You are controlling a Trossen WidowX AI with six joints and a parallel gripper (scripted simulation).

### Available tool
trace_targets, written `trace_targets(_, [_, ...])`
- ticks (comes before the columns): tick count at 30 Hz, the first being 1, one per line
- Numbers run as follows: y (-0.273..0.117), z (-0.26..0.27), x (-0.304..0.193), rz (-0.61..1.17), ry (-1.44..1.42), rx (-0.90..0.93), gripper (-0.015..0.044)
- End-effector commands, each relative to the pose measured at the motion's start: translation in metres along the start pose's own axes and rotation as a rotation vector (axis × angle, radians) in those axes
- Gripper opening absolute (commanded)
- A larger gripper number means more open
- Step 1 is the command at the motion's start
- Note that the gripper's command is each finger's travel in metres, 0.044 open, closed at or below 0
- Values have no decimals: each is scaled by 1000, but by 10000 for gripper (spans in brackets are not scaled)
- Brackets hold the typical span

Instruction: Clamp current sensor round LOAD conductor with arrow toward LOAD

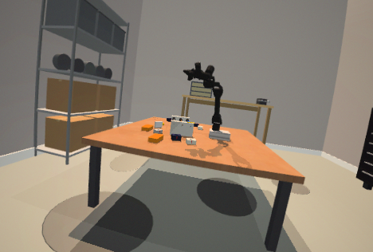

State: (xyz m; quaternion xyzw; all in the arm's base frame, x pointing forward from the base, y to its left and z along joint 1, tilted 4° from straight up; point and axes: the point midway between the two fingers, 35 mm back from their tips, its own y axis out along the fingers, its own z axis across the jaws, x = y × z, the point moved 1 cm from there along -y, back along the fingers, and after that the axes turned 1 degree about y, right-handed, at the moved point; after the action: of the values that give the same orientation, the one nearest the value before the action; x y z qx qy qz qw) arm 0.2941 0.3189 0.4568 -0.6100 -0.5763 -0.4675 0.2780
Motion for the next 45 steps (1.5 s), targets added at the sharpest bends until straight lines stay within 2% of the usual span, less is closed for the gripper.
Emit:
trace_targets(1, [2,-2,-1,-4,2,-2,26])
trace_targets(10, [82,-98,-60,-124,84,1,262])
trace_targets(17, [92,-172,-143,-93,197,99,440])
trace_targets(26, [44,-221,-259,104,459,212,440])
trace_targets(35, [42,-220,-263,122,468,221,440])
trace_targets(39, [31,-173,-284,350,447,371,440])
trace_targets(45, [-22,-111,-313,735,310,613,440])
